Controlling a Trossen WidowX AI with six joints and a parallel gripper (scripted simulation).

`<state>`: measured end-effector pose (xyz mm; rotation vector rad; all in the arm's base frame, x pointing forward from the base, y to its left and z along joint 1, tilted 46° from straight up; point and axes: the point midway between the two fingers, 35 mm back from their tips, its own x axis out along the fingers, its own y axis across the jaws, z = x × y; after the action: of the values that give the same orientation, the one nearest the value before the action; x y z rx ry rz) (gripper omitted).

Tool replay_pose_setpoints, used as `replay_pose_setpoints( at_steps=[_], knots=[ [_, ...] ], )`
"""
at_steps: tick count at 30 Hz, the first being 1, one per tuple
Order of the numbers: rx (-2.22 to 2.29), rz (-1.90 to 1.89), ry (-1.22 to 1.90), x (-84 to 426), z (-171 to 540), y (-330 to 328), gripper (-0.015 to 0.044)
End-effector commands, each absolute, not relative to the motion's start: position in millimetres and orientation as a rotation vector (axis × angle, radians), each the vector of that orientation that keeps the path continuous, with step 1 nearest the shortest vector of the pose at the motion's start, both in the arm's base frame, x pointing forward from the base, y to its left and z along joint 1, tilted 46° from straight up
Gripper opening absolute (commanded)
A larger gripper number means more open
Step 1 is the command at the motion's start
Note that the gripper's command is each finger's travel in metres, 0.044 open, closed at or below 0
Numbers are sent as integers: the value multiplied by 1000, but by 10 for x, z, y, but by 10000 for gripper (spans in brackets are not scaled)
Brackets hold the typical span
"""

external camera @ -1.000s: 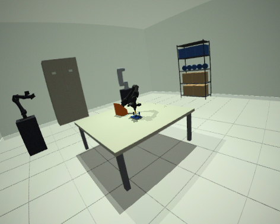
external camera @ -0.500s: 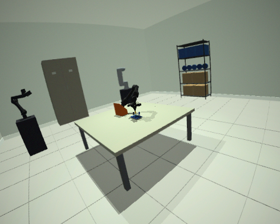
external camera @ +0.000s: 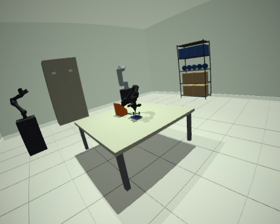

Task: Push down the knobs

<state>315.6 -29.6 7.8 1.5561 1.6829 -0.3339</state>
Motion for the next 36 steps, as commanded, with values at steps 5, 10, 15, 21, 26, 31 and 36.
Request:
replay_pose_setpoints(
  at_steps=[5,10,15,21,26,31,36],
  knots=[
    [1544,-323,1696,3180,-5,-190,0],
    [1544,-323,1696,3180,-6,-189,0],
    [1544,-323,1696,3181,-11,-184,0],
    [1544,-323,1696,3182,-28,-166,0],
    [1544,-323,1696,3182,-28,-166,0],
    [1544,-323,1696,3183,-33,-161,0],
    [1544,-323,1696,3183,-33,-161,0]
  ],
)
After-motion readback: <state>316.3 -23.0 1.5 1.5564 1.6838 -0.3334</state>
